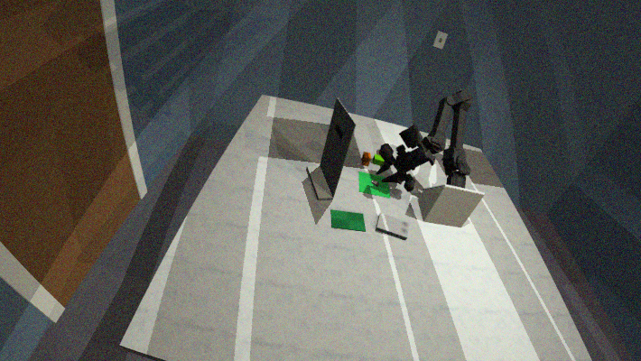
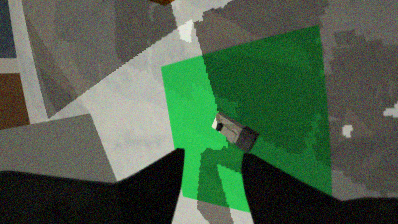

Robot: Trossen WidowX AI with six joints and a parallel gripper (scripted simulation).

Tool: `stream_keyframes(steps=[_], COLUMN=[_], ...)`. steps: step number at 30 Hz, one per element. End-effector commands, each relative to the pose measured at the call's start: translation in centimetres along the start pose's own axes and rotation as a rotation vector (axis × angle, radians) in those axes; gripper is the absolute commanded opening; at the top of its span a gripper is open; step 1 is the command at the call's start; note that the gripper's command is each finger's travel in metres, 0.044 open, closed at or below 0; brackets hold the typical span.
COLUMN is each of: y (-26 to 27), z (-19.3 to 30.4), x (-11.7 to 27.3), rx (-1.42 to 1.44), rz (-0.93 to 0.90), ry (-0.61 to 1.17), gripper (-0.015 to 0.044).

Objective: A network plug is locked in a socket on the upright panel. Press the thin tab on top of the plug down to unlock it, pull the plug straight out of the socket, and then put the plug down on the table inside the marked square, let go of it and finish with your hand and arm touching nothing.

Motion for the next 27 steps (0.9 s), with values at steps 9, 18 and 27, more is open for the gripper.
stream_keyframes(steps=[9, 18, 27], y=[0.5, 1.0, 1.5], z=[0.1, 0.3, 0.4], x=[0.6, 1.1, 1.6], rx=[-0.011, -0.013, -0.014], rz=[0.007, 0.012, 0.016], ry=[0.004, 0.010, 0.015], gripper=[0.0156, 0.0156, 0.0156])
Point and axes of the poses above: the point midway between the two fingers, 35 mm back from their tips, its own x axis back along the fingers, its own y axis across the jaws, z = x × y, the point moved 8 cm from there along x, back along the fingers, and after that the axes turned 13 degrees about x, right-handed, at the moved point
